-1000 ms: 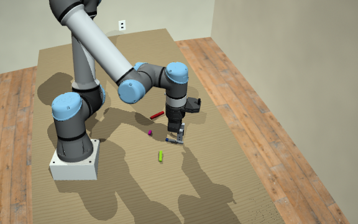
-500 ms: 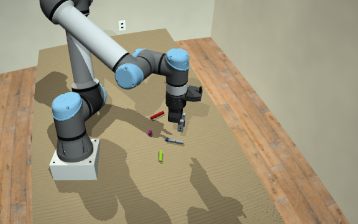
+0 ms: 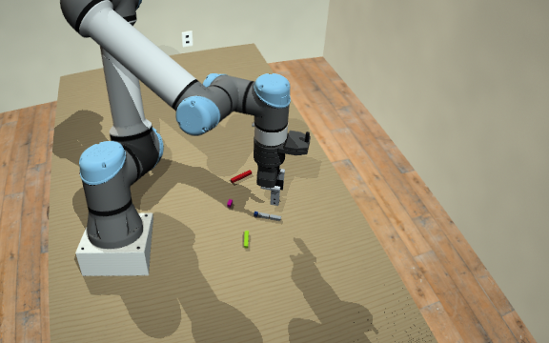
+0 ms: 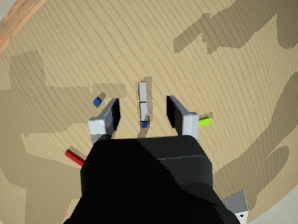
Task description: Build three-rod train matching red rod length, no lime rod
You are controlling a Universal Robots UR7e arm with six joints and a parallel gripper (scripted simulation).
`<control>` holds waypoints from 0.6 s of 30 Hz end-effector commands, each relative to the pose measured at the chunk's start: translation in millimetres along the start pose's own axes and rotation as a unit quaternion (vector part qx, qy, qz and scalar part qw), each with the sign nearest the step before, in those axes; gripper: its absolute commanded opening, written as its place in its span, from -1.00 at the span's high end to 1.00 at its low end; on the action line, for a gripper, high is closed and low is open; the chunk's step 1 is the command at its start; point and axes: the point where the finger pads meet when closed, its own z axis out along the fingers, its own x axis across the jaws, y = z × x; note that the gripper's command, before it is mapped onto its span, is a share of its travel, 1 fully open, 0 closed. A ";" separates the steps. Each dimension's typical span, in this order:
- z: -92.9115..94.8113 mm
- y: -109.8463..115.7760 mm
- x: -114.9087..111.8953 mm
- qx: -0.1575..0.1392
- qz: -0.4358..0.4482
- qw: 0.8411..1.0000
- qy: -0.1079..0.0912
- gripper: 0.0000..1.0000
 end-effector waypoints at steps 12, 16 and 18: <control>-8.1 -2.2 0.5 0.003 0.000 1.000 0.001 -1.00; -21.3 -2.1 0.6 0.003 0.000 1.000 0.001 -1.00; -30.8 -2.0 0.6 0.003 0.000 1.000 0.001 -1.00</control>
